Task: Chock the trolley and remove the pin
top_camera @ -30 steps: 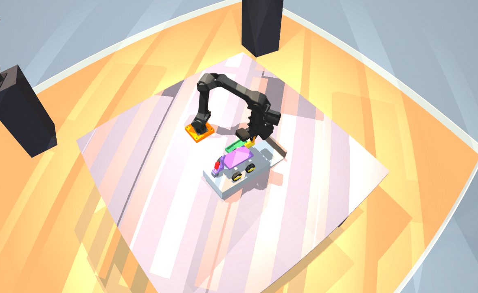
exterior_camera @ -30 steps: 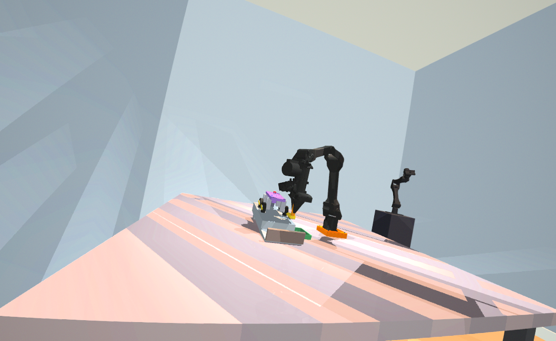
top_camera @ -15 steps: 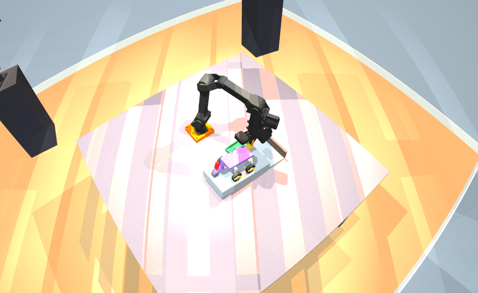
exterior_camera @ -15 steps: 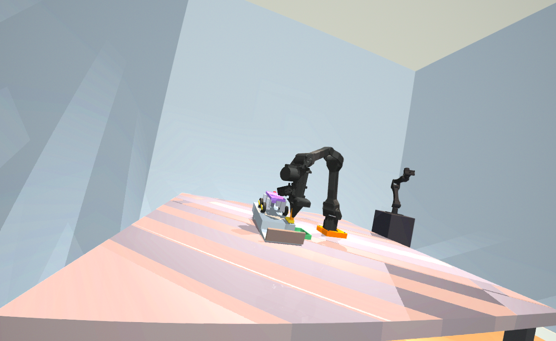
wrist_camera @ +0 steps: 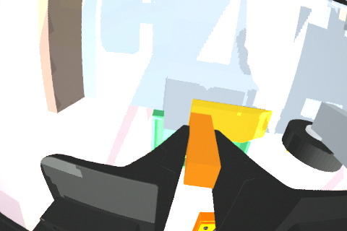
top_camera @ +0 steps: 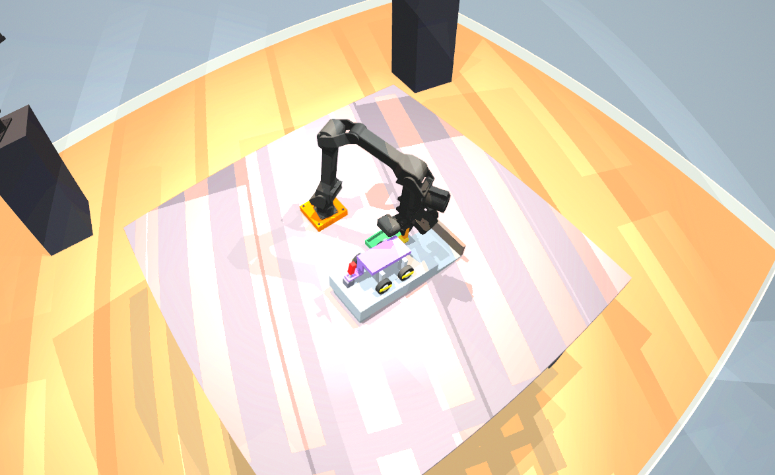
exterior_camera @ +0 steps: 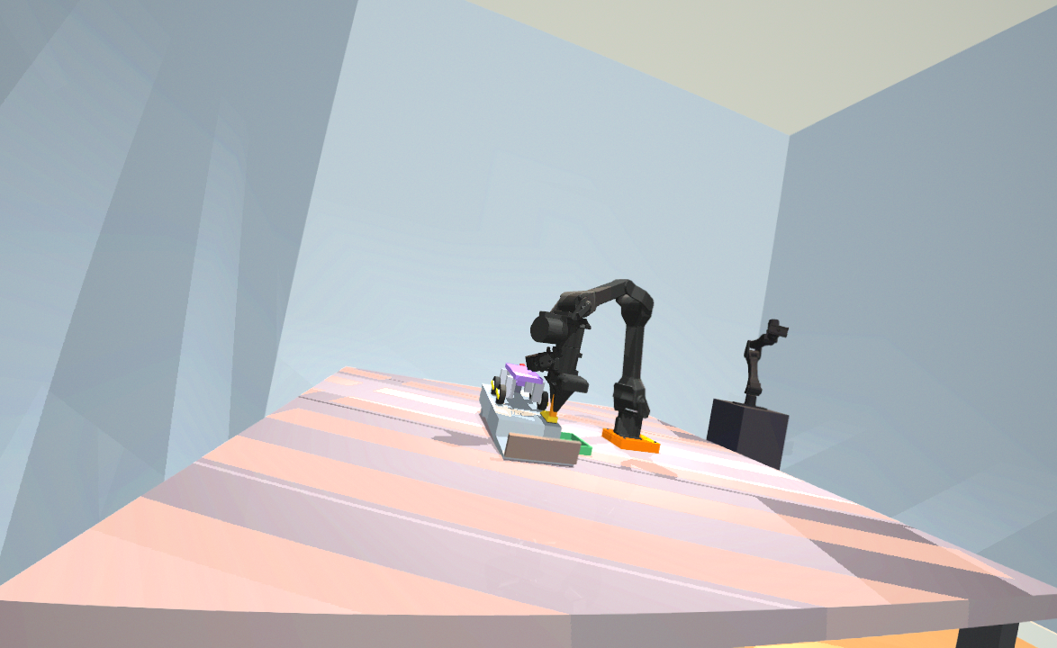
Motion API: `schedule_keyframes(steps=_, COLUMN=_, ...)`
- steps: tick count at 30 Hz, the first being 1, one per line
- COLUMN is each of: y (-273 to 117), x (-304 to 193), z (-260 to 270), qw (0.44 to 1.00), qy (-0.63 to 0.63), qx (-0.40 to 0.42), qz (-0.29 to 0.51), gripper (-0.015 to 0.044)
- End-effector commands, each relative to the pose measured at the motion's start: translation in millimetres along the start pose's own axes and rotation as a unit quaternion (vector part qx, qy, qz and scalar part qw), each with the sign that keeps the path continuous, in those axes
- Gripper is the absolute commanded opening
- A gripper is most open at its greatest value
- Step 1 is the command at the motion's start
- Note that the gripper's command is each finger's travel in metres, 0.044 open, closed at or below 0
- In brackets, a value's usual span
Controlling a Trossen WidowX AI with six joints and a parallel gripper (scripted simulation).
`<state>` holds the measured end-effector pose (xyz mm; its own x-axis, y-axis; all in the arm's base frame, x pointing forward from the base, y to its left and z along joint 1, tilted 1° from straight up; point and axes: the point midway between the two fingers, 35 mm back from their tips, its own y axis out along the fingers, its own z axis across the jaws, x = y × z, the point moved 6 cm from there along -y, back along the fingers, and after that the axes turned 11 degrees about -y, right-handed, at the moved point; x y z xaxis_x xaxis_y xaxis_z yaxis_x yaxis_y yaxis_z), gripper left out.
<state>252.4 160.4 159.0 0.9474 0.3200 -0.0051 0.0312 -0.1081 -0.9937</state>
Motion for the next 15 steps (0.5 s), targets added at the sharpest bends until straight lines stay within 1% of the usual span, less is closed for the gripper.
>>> schedule_keyframes(steps=1, y=0, x=-1, z=-5, qw=1.0, qy=0.0, qx=-0.002, qz=-0.002, gripper=0.0)
schedule_keyframes(steps=15, y=0, x=-3, z=-16, qw=1.0, qy=0.0, qx=-0.003, qz=-0.002, gripper=0.0)
